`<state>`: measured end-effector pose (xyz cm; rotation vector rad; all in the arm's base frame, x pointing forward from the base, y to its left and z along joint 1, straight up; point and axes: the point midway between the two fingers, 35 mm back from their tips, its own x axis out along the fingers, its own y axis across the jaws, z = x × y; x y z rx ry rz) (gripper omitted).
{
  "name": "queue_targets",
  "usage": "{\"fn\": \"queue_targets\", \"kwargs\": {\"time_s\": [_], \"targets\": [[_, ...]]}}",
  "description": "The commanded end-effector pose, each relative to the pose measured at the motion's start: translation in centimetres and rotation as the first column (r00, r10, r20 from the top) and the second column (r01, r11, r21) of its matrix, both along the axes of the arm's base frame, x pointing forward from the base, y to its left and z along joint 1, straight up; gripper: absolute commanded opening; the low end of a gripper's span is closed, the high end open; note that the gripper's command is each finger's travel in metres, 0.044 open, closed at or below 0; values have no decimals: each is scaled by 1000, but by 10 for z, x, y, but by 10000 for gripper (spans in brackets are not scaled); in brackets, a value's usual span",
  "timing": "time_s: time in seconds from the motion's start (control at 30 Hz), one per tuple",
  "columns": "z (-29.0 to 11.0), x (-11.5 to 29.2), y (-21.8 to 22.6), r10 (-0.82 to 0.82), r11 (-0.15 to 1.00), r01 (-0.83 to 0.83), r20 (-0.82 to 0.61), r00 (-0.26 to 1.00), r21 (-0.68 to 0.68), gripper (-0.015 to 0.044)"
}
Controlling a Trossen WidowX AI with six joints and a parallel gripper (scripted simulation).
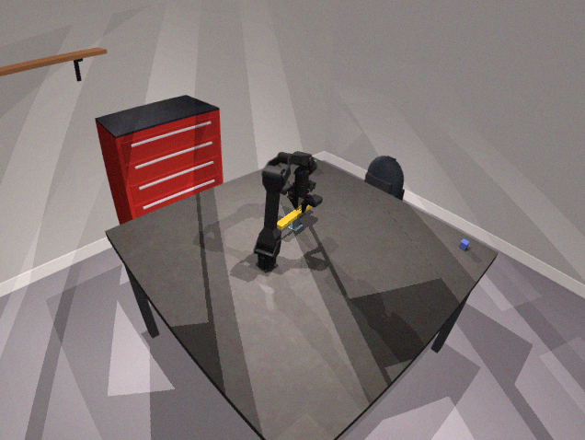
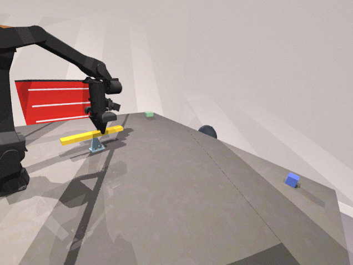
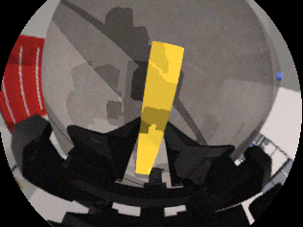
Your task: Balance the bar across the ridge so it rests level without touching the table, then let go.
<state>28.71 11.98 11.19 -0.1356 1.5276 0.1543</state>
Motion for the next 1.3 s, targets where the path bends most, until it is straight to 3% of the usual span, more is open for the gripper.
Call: {"fn": "queue_targets", "kwargs": {"time_s": [0.0,0.63,0.87,1.27], "targets": [[0,0,0,0,1000,0,0,1000,0,0],[0,0,0,0,1000,0,0,1000,0,0],[0,0,0,0,1000,0,0,1000,0,167],[0,0,0,0,1000,0,0,1000,0,167]]}}
